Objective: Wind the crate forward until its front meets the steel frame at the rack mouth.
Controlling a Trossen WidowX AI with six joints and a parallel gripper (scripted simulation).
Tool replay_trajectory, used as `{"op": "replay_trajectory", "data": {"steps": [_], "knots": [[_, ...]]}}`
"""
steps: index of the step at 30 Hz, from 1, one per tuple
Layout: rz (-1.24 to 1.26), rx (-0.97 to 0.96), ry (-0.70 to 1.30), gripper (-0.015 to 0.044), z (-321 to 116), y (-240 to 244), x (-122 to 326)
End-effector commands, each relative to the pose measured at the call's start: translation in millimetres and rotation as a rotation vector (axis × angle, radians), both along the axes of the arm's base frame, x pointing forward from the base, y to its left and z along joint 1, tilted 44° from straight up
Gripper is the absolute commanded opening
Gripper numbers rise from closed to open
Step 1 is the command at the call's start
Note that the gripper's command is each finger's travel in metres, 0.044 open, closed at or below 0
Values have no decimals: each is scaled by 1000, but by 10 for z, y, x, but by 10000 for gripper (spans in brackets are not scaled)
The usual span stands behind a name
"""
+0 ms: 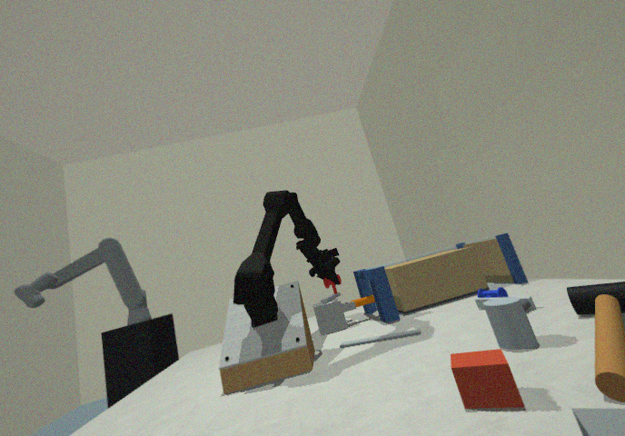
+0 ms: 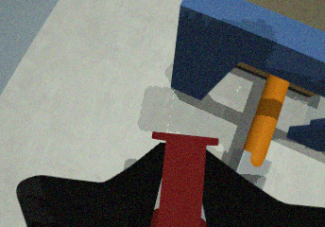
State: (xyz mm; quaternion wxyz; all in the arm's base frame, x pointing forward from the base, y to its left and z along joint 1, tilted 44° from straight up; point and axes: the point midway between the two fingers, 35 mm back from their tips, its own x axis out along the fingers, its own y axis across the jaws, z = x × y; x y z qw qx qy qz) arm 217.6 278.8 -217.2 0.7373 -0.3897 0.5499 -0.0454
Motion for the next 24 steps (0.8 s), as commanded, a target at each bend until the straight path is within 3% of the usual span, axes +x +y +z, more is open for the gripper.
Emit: {"op": "replay_trajectory", "data": {"steps": [1,24], "knots": [[4,6,47,0,-59,55,-235],[4,7,50,0,-69,85,-607]]}}
